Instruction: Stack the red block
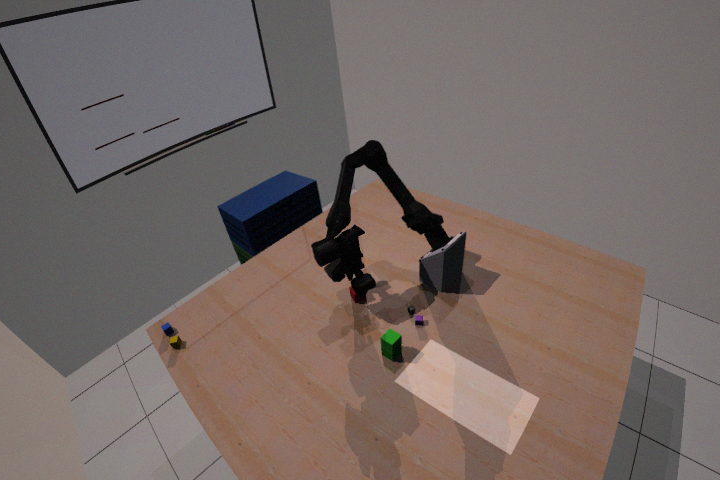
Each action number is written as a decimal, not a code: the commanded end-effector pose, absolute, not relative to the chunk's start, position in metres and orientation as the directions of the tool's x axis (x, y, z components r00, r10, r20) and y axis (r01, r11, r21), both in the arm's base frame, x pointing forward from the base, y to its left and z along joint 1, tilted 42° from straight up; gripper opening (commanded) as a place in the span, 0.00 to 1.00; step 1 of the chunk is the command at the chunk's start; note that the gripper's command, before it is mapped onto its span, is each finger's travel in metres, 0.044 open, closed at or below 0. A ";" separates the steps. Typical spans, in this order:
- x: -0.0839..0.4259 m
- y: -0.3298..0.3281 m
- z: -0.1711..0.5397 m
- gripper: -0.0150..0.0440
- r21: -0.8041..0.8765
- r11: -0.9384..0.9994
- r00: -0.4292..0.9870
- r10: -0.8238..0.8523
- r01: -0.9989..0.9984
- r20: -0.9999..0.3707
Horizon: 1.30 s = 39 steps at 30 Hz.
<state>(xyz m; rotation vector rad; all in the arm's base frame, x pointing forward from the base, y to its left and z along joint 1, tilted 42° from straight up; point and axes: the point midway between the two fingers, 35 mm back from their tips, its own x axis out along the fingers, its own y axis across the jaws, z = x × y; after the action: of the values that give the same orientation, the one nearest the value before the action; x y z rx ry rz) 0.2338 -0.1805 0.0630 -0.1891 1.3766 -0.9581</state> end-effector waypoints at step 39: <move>0.228 -0.201 0.038 0.73 -0.632 0.625 -0.108 -0.667 0.459 -0.738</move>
<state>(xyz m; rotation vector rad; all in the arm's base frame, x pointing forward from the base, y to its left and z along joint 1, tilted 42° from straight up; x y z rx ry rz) 0.2273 -0.2015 0.0383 -0.1936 1.3833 -0.9603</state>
